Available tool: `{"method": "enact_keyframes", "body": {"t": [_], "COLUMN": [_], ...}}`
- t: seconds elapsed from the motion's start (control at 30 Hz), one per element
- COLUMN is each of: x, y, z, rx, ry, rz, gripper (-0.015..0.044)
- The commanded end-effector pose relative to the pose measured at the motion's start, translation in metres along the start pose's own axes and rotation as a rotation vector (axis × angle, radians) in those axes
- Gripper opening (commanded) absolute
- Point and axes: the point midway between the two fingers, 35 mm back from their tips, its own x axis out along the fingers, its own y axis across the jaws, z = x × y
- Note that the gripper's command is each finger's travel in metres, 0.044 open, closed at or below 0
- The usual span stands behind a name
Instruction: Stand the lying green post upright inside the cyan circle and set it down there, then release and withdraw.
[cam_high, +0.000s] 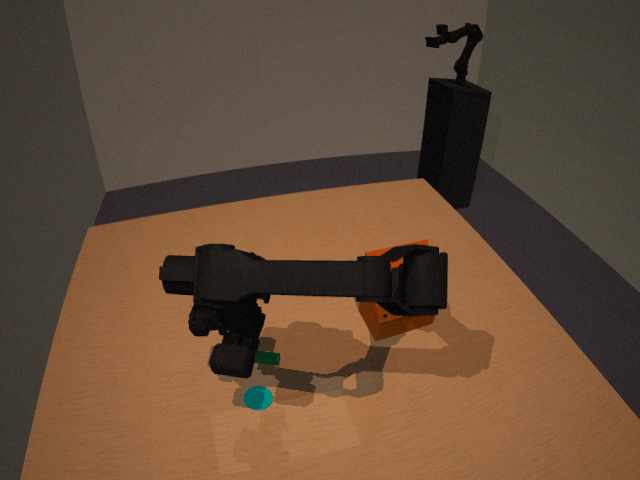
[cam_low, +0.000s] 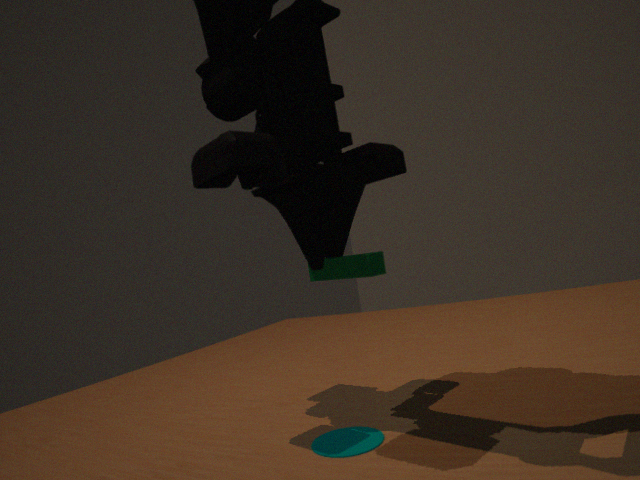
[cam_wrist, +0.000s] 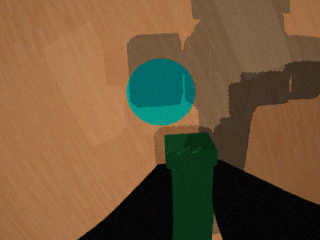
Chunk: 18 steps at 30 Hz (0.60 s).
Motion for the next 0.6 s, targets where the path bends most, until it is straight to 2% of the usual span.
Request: {"method": "enact_keyframes", "body": {"t": [0.0,0.57], "x": [-0.002,0.01], "y": [0.006,-0.001], "z": [-0.001,-0.002], "rx": [0.022,-0.004], "ry": [-0.006,-0.051], "rz": [0.006,-0.087], "gripper": [0.0023,0.0023]}}
